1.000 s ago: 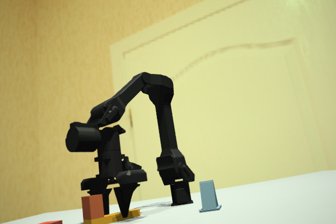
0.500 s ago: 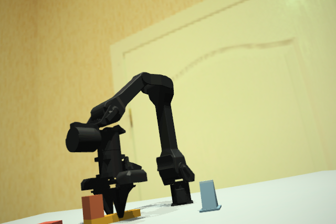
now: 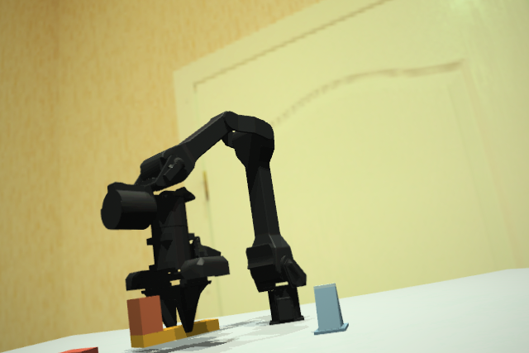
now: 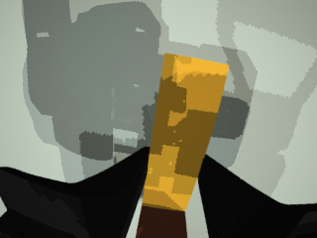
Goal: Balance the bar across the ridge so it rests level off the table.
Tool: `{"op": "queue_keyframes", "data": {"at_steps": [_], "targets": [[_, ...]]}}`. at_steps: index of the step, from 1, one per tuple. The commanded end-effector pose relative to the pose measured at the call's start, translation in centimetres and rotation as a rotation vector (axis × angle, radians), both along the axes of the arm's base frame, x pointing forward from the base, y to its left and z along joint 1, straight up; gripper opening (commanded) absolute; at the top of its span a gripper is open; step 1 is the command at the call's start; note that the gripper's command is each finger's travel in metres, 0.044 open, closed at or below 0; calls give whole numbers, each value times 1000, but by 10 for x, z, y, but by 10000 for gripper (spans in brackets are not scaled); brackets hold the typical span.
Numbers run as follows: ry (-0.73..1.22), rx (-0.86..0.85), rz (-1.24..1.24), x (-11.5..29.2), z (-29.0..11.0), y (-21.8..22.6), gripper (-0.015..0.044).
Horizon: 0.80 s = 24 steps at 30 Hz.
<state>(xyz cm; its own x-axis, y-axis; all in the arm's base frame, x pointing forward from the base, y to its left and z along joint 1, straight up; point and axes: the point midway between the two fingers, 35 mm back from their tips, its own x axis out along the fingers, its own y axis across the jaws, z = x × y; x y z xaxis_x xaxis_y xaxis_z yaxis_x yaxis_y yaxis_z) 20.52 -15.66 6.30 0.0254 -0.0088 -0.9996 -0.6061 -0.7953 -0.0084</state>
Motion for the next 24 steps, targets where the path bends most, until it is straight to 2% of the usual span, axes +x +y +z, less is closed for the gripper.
{"op": "queue_keyframes", "data": {"at_steps": [1,24], "targets": [[-8,-7,-2,3,12,-2,0],[-8,-8,-6,1,71,-2,0]]}}
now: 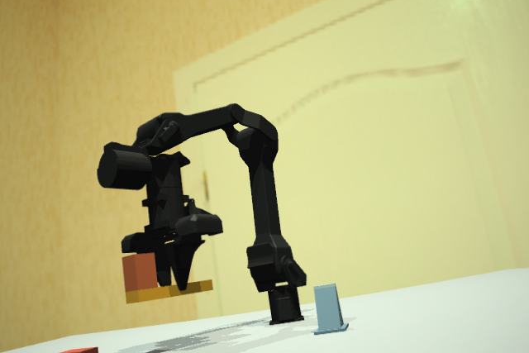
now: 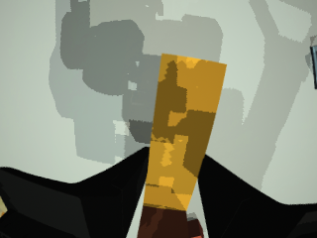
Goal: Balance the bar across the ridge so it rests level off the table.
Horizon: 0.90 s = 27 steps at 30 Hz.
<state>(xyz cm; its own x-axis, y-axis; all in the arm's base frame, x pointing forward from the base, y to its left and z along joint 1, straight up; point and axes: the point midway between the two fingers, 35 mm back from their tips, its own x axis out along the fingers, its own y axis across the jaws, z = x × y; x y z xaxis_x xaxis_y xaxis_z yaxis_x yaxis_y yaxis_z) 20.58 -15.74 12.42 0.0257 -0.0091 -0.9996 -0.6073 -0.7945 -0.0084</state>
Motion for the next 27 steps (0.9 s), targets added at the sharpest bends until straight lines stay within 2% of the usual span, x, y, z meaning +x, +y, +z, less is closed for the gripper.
{"op": "queue_keyframes", "data": {"at_steps": [1,12,27], "targets": [[-7,-7,-5,0,13,0,0],[-6,-8,20,-3,34,3,0],[0,-22,612,8,34,22,0]]}}
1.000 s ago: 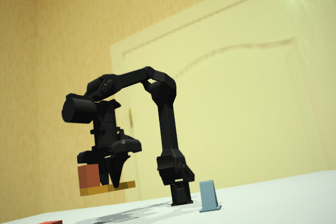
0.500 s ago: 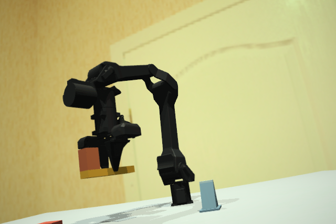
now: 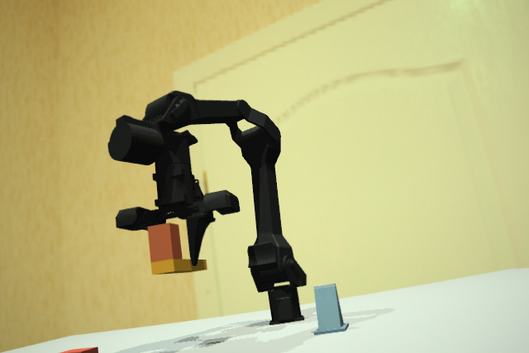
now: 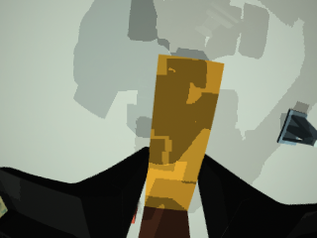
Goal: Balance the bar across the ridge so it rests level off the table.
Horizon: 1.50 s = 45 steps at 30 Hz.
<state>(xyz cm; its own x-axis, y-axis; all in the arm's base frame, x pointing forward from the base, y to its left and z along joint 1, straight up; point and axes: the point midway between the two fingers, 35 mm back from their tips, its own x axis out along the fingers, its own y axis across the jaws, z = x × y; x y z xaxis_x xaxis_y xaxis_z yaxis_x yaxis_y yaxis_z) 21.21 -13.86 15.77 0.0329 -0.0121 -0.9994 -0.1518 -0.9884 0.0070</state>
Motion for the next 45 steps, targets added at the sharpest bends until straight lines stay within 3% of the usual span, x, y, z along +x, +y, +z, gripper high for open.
{"op": "queue_keyframes", "data": {"at_steps": [1,45], "targets": [[2,-6,152,2,1,5,0],[19,-58,1907,21,1,57,0]]}}
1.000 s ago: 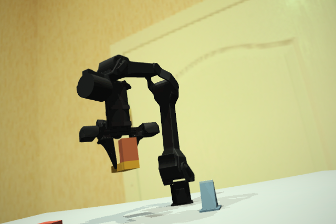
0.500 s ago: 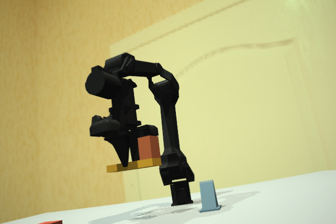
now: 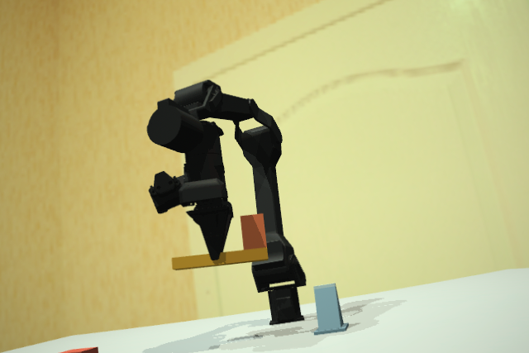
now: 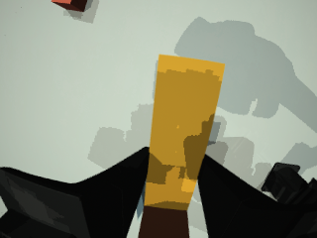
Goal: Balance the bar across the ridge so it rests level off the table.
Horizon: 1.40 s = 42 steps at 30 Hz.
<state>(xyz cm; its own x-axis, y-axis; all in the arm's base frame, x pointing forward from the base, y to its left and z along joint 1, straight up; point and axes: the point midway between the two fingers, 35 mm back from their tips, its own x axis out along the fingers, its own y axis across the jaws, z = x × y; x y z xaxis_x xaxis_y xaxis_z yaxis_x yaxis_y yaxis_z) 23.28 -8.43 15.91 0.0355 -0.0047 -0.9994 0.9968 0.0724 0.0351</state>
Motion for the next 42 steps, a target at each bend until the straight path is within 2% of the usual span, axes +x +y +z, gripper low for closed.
{"op": "queue_keyframes", "data": {"at_steps": [1,42], "targets": [[5,-7,152,0,0,4,0],[9,-56,1788,21,1,50,0]]}}
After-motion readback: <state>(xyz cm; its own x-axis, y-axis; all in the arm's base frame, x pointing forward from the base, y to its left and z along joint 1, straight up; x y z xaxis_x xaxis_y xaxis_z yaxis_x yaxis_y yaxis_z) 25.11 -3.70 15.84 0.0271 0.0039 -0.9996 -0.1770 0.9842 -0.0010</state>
